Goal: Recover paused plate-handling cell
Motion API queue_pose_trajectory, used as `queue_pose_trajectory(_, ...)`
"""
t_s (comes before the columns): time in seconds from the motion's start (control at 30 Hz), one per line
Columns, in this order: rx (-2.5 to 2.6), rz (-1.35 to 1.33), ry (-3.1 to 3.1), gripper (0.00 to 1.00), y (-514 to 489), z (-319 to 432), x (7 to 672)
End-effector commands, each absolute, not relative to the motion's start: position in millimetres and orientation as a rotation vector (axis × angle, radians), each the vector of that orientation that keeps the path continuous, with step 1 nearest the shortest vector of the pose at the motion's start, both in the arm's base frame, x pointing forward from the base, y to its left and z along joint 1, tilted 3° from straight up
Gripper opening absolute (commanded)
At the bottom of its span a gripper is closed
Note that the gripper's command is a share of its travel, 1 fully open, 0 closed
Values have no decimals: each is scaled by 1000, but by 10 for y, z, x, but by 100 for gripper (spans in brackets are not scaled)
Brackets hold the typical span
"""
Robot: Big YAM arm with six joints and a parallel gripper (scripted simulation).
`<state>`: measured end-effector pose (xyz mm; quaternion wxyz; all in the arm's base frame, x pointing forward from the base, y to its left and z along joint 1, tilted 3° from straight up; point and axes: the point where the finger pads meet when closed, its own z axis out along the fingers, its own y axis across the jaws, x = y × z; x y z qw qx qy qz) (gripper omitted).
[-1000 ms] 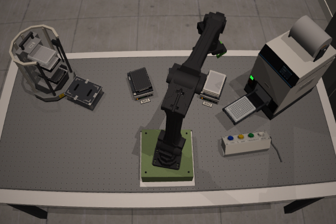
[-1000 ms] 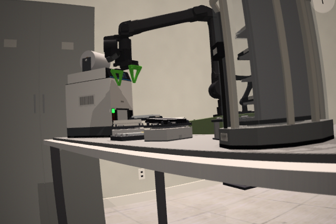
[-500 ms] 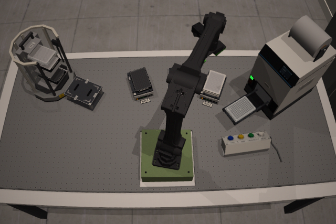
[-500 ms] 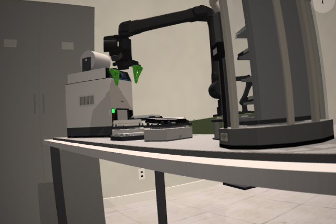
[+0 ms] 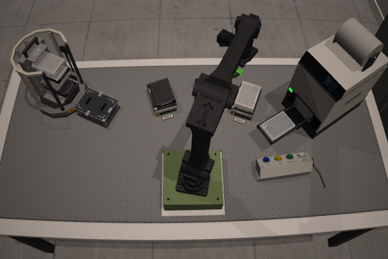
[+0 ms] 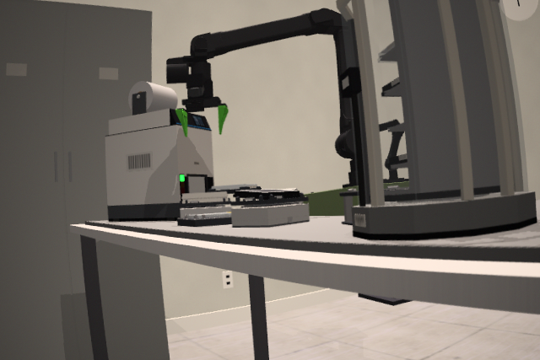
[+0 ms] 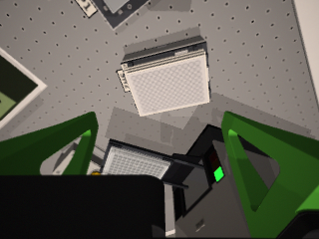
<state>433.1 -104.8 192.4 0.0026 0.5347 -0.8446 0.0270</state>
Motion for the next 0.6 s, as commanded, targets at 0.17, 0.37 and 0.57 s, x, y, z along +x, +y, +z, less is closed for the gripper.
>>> queue_pose_trajectory(0.17, 1995, 123, -2439, 100, -1067, 2111, 4527)
queue_pose_trajectory(0.37, 2005, 123, -2430, 100, -1068, 2111, 4527)
queue_pose_trajectory(0.57, 2005, 123, -2430, 100, -1068, 2111, 4527)
